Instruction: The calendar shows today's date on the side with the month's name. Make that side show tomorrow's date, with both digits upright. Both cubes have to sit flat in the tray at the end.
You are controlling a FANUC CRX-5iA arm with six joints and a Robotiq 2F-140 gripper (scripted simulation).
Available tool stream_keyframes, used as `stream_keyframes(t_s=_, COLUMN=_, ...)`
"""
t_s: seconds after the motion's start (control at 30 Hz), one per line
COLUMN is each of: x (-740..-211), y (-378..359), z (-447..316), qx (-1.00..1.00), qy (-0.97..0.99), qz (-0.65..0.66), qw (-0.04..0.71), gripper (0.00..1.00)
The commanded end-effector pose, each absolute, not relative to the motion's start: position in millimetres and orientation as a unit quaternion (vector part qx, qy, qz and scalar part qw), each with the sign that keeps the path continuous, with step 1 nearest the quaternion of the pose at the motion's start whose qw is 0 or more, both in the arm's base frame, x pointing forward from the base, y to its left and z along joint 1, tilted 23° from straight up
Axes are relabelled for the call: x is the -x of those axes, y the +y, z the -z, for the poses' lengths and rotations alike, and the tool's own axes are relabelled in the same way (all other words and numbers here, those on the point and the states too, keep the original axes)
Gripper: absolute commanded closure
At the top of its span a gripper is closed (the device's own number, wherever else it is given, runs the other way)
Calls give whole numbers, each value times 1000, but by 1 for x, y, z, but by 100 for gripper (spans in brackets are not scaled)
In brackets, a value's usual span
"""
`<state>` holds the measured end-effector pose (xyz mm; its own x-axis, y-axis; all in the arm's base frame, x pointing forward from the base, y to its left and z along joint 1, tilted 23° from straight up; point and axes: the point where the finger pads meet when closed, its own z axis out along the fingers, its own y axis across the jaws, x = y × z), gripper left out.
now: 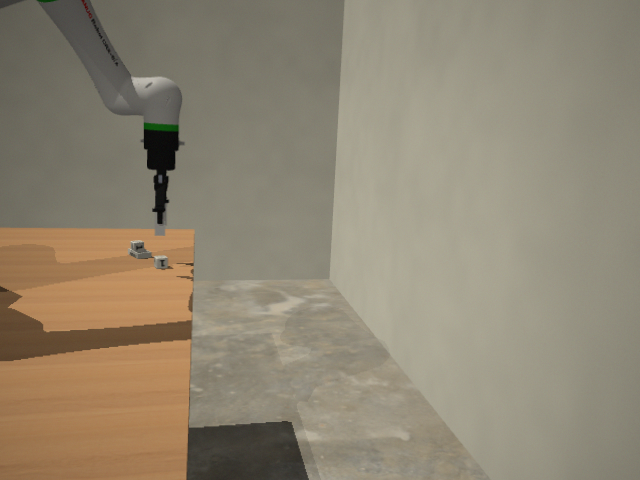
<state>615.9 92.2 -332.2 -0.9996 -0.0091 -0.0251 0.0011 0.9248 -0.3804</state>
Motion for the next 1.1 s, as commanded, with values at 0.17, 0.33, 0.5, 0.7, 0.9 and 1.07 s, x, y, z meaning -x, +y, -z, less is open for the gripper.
stream_keyframes(t_s=0.17, x=-616, y=93, z=331, qx=-164, qy=966, qz=192, qw=54, gripper=0)
stream_keyframes(t_s=0.33, x=-616, y=93, z=330, qx=-247, qy=948, qz=186, qw=71, gripper=0)
stream_keyframes(t_s=0.5, x=-616, y=93, z=330, qx=-321, qy=926, qz=180, qw=85, gripper=0)
stream_keyframes(t_s=0.7, x=-616, y=94, z=329, qx=-412, qy=889, qz=171, qw=103, gripper=0)
stream_keyframes(t_s=0.9, x=-616, y=94, z=328, qx=-491, qy=848, qz=161, qw=118, gripper=0)
stream_keyframes(t_s=1.07, x=-616, y=94, z=328, qx=-532, qy=823, qz=154, qw=126, gripper=0)
